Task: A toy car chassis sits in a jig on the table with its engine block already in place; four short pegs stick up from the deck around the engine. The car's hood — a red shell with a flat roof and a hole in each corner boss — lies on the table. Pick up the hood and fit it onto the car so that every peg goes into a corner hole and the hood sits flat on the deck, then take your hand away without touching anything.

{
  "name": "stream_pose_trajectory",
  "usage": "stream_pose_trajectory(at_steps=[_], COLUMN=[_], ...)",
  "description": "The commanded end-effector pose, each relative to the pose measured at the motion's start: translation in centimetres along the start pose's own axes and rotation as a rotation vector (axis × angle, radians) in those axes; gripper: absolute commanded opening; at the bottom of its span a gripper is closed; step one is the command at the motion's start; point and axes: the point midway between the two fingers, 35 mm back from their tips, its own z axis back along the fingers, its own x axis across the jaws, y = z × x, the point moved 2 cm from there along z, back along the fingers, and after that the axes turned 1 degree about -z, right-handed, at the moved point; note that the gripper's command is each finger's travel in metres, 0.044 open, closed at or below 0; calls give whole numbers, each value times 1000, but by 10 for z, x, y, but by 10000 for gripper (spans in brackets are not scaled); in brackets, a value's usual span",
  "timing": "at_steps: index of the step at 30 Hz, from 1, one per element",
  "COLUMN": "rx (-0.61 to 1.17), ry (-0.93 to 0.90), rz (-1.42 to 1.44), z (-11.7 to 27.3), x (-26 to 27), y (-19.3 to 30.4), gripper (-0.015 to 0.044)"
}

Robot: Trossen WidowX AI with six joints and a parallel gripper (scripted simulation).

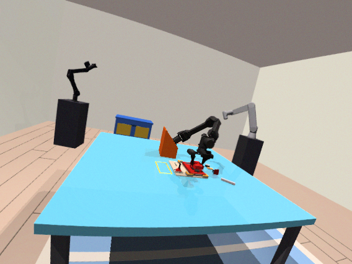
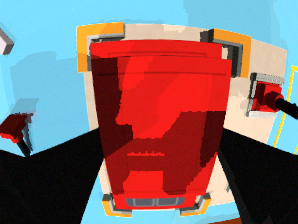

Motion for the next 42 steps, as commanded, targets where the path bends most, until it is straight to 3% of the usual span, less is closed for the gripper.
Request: stream_pose_trajectory(at_steps=[1,42], rx=[0,0], ry=[-2,-2], rz=[-3,-3], z=[-1,-9], x=[0,0], y=[0,-1], gripper=[0,0])
